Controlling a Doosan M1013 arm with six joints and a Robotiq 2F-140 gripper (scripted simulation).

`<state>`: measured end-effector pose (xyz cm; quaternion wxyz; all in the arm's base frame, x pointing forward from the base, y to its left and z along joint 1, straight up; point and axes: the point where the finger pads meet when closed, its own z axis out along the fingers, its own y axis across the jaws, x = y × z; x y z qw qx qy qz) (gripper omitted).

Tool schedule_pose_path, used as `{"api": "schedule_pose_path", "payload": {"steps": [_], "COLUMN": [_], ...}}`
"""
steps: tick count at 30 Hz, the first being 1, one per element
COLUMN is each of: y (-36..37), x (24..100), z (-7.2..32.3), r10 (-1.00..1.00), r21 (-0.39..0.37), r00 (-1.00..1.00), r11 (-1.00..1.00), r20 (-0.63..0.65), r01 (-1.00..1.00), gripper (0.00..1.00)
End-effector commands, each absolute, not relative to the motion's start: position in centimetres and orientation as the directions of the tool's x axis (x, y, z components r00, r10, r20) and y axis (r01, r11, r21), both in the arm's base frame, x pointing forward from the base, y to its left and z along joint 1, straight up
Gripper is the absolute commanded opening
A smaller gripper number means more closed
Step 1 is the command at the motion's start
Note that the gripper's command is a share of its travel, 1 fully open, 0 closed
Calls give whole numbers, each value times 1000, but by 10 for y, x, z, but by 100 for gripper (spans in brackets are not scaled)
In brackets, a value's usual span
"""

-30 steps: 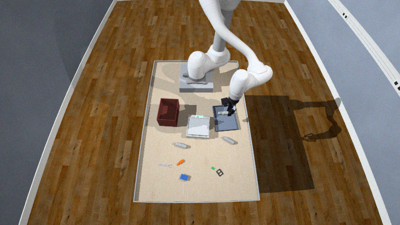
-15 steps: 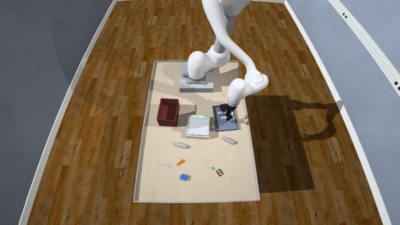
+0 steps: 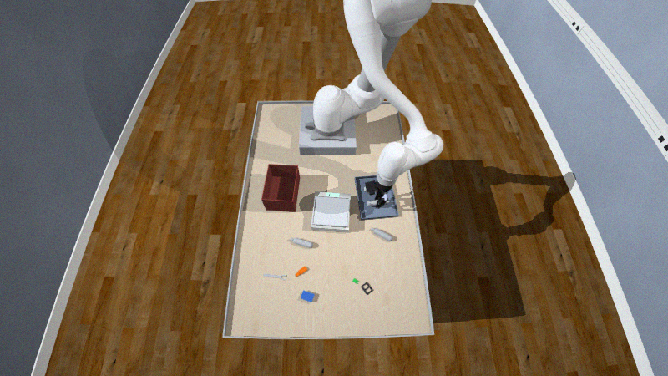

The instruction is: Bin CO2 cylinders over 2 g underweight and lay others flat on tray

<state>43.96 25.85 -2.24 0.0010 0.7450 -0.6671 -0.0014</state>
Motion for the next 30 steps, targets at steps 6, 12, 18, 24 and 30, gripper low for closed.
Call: {"api": "schedule_pose_path", "payload": {"steps": [6,12,18,24,30], "y": [259,259,259,259,259], "x": [440,440,440,440,440], "z": [-29,-29,-29,-29,-29], "r10": [-994,-994,-994,-994,-994], "r21": [3,3,3,3,3], "r00": [110,110,110,110,110], "r11": [-110,-110,-110,-110,-110], "r20": [-1,-1,-1,-1,-1], "r01": [-994,-994,-994,-994,-994], "gripper": [10,10,39,39,39]}}
